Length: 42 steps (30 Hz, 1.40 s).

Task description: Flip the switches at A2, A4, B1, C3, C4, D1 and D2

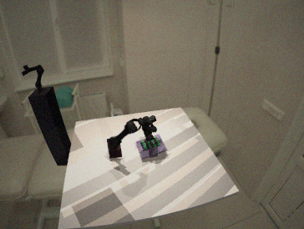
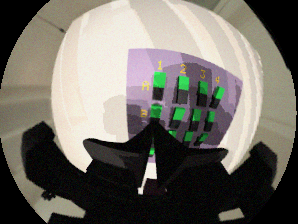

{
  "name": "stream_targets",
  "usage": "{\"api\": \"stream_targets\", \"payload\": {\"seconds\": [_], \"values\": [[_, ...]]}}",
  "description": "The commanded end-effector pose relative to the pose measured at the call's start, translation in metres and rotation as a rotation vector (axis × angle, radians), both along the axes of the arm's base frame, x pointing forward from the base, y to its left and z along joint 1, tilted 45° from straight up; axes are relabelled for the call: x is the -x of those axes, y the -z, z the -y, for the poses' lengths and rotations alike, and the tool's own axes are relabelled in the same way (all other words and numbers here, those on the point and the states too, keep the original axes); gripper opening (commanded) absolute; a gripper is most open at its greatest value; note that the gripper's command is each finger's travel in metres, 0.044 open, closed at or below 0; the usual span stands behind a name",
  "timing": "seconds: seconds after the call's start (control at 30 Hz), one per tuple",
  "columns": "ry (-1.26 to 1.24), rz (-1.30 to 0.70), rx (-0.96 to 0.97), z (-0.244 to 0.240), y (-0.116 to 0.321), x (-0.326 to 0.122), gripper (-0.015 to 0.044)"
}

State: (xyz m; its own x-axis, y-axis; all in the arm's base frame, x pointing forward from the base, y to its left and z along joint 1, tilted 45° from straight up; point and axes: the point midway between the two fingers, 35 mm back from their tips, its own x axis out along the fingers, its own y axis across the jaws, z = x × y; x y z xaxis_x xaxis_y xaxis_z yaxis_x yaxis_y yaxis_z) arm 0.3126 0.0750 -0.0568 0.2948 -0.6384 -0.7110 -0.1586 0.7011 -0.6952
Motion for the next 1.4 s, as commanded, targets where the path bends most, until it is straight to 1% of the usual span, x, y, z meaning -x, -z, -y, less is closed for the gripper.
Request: {"api": "stream_targets", "payload": {"seconds": [0.0, 0.1, 0.27, 0.47, 0.53, 0.67, 0.8, 1.37], "values": [[0.005, -0.003, -0.005, -0.016, -0.015, 0.004, 0.0000], [0.014, -0.014, 0.000, -0.040, -0.043, 0.015, 0.0000], [0.015, -0.015, 0.001, -0.040, -0.046, 0.016, 0.0000], [0.015, -0.017, 0.005, 0.008, -0.081, 0.040, 0.0000], [0.015, -0.017, 0.006, 0.015, -0.085, 0.044, 0.0000], [0.014, -0.016, 0.005, 0.016, -0.083, 0.043, 0.0000], [-0.003, 0.001, 0.003, 0.037, -0.061, 0.035, 0.0000], [-0.003, 0.002, 0.004, 0.051, -0.046, 0.030, 0.0000]]}}
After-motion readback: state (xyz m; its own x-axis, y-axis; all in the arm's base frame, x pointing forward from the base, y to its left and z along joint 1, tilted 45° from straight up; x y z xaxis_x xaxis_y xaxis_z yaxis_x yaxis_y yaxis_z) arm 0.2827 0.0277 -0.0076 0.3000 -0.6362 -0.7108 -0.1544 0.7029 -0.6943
